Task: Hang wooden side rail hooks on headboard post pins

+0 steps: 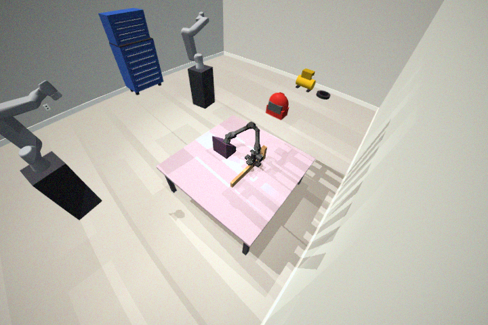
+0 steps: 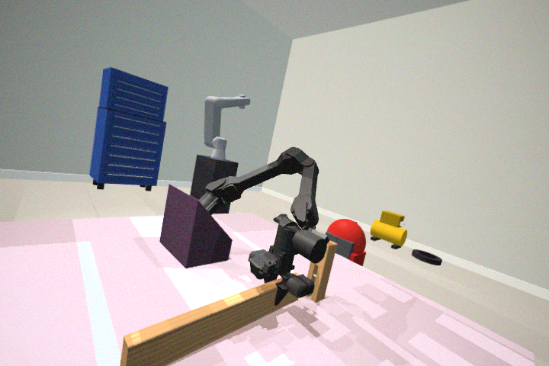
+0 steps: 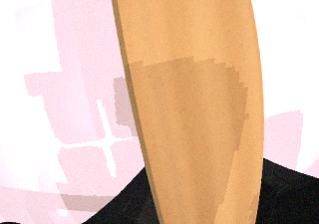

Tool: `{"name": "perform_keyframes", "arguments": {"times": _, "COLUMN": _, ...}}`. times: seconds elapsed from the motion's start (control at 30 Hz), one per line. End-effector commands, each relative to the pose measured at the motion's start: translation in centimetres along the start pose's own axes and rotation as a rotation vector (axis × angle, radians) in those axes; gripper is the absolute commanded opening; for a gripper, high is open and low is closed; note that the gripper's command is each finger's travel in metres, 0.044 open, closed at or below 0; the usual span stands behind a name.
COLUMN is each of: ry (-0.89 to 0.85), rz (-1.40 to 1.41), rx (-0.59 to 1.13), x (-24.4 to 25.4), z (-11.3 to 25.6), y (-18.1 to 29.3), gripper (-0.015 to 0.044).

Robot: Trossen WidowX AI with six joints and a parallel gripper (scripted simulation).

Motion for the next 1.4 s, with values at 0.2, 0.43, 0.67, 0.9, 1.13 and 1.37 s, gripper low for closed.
{"name": "perform_keyframes", "arguments": {"times": 0.2, "ry": -0.016, "rz": -0.003, "rx": 0.001, "x": 0.22, "z": 0.82, "y": -0.13, "gripper": 0.0}}
{"name": "perform_keyframes", "arguments": {"times": 0.43, "ry": -0.016, "rz": -0.003, "rx": 0.001, "x": 0.22, "z": 0.94, "y": -0.13, "gripper": 0.0}}
{"name": "perform_keyframes", "arguments": {"times": 0.67, "ry": -0.016, "rz": -0.003, "rx": 0.001, "x": 0.22, "z": 1.06, "y": -0.13, "gripper": 0.0}}
{"name": "perform_keyframes", "arguments": {"times": 0.9, "ry": -0.016, "rz": -0.003, "rx": 0.001, "x": 0.22, "z": 1.18, "y": -0.13, "gripper": 0.0}}
{"name": "perform_keyframes", "arguments": {"times": 1.13, "ry": -0.016, "rz": -0.003, "rx": 0.001, "x": 0.21, "z": 1.29, "y": -0.13, "gripper": 0.0}}
{"name": "perform_keyframes", "arguments": {"times": 1.37, "ry": -0.016, "rz": -0.003, "rx": 0.001, "x": 0.26, "z": 1.28, "y": -0.07, "gripper": 0.0}}
Point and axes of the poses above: the point midway between the two fingers, 35 mm back from their tips, its own z axis back along the fingers, its own x axis across the jaws, y = z × x, the point moved 8 cm from there along z, back along the fingers, and after that the axes turned 9 degrees about -z, right-handed, at the moved point
